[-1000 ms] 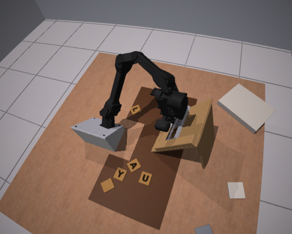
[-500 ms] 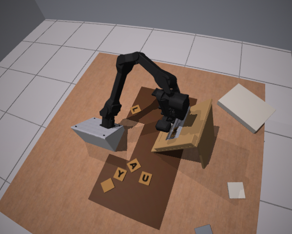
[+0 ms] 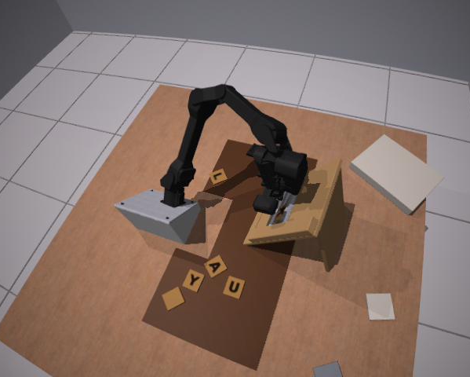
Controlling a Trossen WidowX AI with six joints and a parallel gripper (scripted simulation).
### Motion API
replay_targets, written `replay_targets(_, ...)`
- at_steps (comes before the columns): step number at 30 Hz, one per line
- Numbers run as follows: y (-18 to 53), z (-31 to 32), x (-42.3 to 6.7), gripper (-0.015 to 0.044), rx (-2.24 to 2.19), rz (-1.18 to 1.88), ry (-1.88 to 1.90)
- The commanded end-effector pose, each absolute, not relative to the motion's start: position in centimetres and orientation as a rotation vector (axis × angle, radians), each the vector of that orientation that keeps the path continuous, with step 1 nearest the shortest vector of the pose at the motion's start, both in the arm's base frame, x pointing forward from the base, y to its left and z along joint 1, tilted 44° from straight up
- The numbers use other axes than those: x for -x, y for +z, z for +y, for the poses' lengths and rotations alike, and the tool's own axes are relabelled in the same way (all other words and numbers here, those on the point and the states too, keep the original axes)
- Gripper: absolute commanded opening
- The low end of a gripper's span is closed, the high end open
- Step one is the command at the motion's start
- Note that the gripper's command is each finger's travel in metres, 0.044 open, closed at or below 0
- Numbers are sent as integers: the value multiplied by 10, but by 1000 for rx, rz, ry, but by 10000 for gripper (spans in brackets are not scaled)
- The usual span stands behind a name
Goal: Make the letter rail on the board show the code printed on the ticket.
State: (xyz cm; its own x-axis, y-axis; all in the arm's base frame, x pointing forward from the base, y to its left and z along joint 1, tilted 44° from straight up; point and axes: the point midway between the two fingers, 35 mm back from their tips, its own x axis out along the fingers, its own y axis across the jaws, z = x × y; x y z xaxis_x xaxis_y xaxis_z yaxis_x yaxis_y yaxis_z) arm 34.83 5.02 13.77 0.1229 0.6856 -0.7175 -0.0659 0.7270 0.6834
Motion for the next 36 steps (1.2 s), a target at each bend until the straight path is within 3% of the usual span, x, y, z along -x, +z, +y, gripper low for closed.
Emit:
replay_targets(1,138,52,-351,0,-574,1346,593)
replay_targets(36,132,62,-364,0,-574,1344,593)
